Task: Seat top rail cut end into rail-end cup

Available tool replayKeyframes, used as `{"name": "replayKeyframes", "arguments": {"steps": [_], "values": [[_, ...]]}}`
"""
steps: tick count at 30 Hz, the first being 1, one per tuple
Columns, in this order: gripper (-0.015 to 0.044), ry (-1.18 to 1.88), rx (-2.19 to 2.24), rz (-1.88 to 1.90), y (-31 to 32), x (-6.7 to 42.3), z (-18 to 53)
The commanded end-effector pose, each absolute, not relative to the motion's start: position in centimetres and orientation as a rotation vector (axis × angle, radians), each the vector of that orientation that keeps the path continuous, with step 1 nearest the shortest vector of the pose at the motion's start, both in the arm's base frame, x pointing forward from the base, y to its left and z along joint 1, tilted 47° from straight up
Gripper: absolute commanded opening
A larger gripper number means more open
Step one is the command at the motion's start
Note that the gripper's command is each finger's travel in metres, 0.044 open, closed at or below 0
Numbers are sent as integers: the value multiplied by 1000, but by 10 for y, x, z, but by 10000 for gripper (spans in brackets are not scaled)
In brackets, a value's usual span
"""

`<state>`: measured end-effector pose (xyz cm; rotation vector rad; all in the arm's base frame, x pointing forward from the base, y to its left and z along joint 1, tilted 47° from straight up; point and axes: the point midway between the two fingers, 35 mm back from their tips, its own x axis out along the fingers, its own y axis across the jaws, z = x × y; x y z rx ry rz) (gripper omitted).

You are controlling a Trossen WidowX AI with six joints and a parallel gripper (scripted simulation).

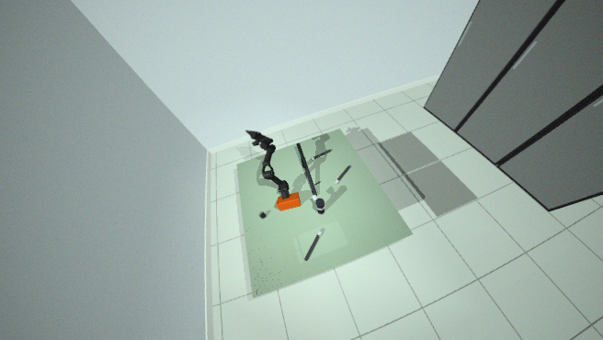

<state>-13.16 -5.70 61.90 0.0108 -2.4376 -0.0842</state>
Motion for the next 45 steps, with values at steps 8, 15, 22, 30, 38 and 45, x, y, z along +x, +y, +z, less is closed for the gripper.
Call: {"name": "replayKeyframes", "arguments": {"steps": [8,15,22,30,38,45], "values": [[440,-2319,-258,104,21,-107,631],[440,-2074,-577,303,110,-44,629],[440,-1828,-810,443,162,25,612],[440,-1436,-1040,572,194,136,569],[440,-1030,-1142,634,184,239,514],[440,-593,-1112,737,144,312,439]]}}
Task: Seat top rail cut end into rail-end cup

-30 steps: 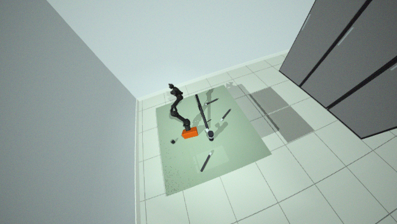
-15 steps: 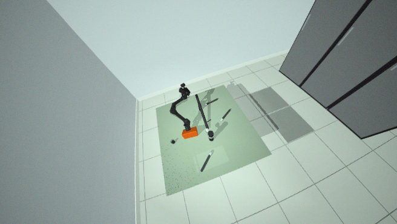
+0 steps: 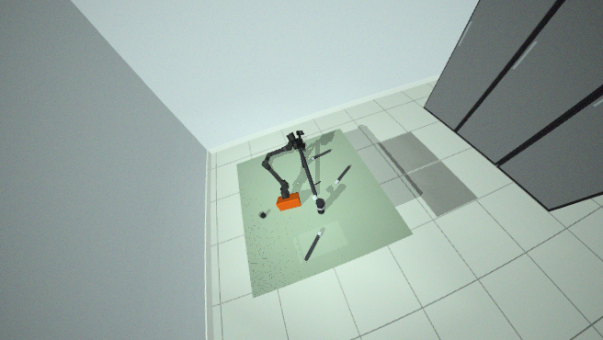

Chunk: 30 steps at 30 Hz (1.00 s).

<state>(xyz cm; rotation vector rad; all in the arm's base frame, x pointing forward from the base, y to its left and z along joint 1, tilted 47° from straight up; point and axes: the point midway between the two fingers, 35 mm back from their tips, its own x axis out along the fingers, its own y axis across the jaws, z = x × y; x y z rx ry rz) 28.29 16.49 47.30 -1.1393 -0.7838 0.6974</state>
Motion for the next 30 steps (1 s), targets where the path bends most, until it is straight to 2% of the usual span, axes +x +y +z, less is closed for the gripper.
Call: {"name": "replayKeyframes", "arguments": {"steps": [1,7,13,22,27,30], "values": [[440,-525,-1096,748,135,321,427],[440,-122,-938,785,74,354,352],[440,253,-673,780,7,353,281],[440,720,2,701,-77,291,199],[440,841,467,618,-104,247,188],[440,849,531,607,-107,242,188]]}}
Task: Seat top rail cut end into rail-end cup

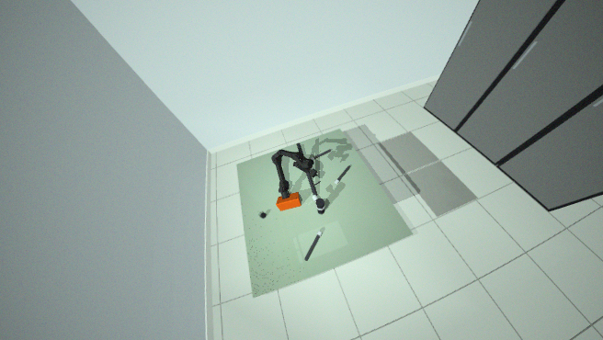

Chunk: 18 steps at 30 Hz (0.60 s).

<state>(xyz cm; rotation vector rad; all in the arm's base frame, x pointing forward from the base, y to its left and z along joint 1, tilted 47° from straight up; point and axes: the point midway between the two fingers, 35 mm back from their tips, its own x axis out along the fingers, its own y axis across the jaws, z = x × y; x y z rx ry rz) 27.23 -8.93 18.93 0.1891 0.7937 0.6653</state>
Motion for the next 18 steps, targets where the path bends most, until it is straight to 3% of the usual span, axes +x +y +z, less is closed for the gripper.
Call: {"name": "replayKeyframes", "arguments": {"steps": [1,10,18], "values": [[440,849,531,607,-107,242,188],[440,838,497,620,-110,242,185],[440,651,24,815,-150,242,141]]}}
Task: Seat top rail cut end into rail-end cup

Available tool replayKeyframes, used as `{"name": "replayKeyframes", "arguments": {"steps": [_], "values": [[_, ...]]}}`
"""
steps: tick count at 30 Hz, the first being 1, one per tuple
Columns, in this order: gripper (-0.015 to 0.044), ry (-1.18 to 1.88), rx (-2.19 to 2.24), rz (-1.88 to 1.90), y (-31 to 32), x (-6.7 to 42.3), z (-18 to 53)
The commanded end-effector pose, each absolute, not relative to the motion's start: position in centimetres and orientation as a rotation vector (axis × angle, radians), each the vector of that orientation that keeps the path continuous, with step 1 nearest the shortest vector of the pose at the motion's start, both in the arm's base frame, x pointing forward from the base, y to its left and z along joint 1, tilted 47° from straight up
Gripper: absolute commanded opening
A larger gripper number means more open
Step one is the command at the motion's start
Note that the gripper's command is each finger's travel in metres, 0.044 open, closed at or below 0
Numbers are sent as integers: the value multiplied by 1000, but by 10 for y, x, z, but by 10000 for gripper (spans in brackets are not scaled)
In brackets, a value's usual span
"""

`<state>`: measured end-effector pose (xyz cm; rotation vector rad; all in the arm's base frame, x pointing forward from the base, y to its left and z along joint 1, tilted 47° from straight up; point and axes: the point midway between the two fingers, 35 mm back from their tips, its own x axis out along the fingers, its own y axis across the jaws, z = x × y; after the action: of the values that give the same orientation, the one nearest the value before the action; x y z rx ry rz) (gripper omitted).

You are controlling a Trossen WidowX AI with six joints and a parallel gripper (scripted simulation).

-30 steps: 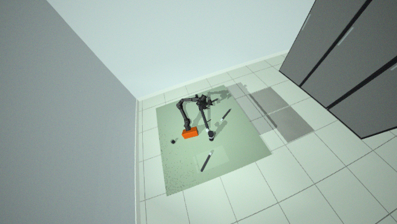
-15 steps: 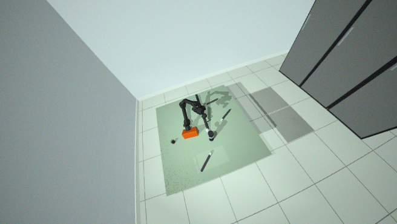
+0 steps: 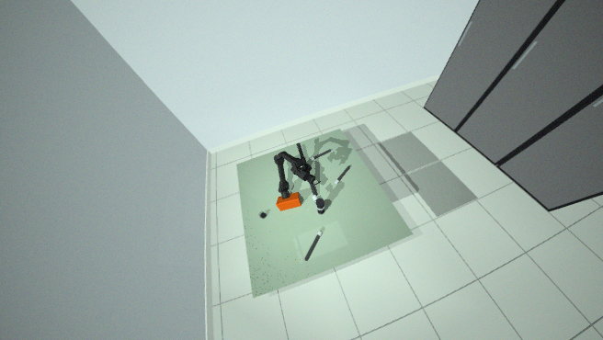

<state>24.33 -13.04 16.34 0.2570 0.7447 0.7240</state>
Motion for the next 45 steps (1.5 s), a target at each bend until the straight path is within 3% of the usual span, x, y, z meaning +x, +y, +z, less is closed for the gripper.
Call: {"name": "replayKeyframes", "arguments": {"steps": [1,15,32,45], "values": [[440,619,-46,842,-156,241,135],[440,175,-827,1083,-204,219,52],[440,170,-834,1084,-203,219,50],[440,169,-834,1084,-165,220,13]]}}
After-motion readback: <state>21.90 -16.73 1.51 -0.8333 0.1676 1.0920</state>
